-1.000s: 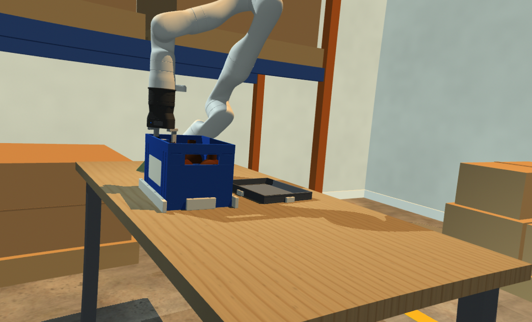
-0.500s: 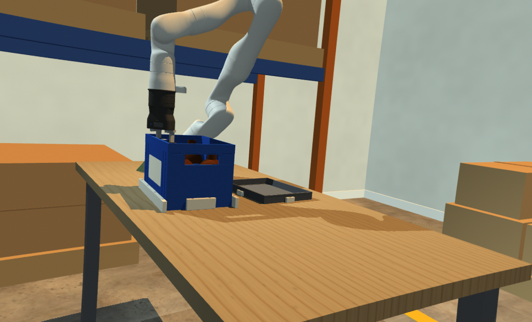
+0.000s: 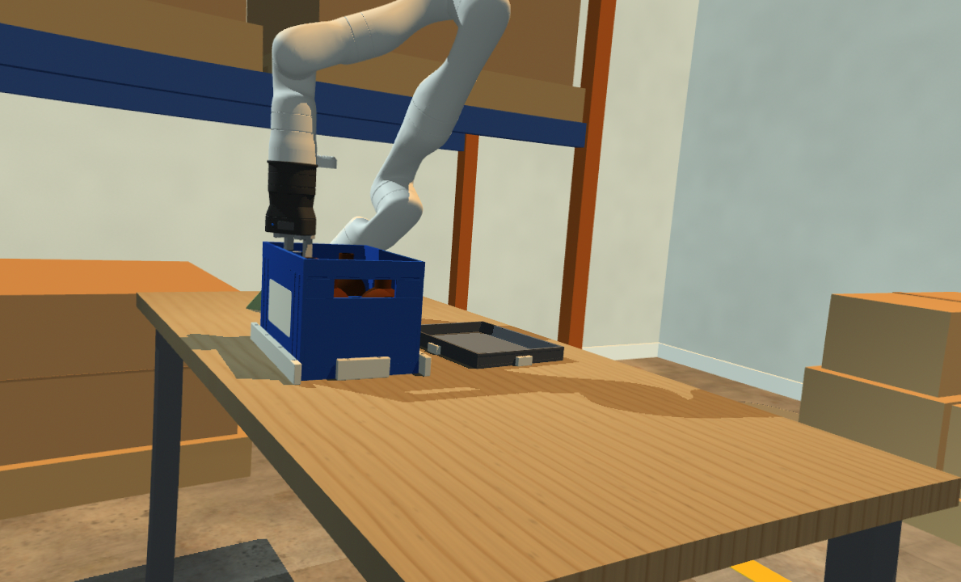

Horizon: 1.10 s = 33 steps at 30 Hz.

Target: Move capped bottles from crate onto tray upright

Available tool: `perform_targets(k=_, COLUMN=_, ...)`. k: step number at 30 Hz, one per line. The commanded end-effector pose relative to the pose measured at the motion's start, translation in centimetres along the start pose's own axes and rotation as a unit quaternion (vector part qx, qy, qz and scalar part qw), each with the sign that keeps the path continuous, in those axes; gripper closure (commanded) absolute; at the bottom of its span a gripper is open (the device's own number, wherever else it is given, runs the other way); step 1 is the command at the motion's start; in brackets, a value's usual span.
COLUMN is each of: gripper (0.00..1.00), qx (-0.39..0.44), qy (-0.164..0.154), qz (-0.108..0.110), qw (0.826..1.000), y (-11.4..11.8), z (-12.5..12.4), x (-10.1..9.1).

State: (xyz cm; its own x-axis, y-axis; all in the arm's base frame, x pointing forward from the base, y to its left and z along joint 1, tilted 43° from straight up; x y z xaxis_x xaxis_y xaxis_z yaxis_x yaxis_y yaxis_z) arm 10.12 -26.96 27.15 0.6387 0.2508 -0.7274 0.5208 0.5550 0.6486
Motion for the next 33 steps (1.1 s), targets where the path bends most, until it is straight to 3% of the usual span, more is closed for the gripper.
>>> perform_targets(k=1, gripper=1.00, qx=0.000, qy=-0.001, qz=-0.001, qw=1.000, y=0.0, z=0.0, x=-0.1)
perform_targets(k=26, gripper=1.00, qx=0.000, qy=-0.001, qz=0.000, qw=1.000, y=0.0, z=0.0, x=0.0)
perform_targets(k=33, gripper=1.00, qx=0.000, qy=0.000, qz=0.000, qw=1.000, y=0.0, z=0.0, x=-2.4)
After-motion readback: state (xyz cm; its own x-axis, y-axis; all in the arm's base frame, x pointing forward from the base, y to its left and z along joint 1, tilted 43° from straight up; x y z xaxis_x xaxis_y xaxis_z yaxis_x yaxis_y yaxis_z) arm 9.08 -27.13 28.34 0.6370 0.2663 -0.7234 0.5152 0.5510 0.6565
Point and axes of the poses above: the point where the finger pads meet when closed, its own x axis out along the fingers, its own y axis across the jaws, z = x × y, the point moved 10 cm from there along -x, back along the fingers, and after that the axes turned 11 degrees about -x, right-handed, at the moved point
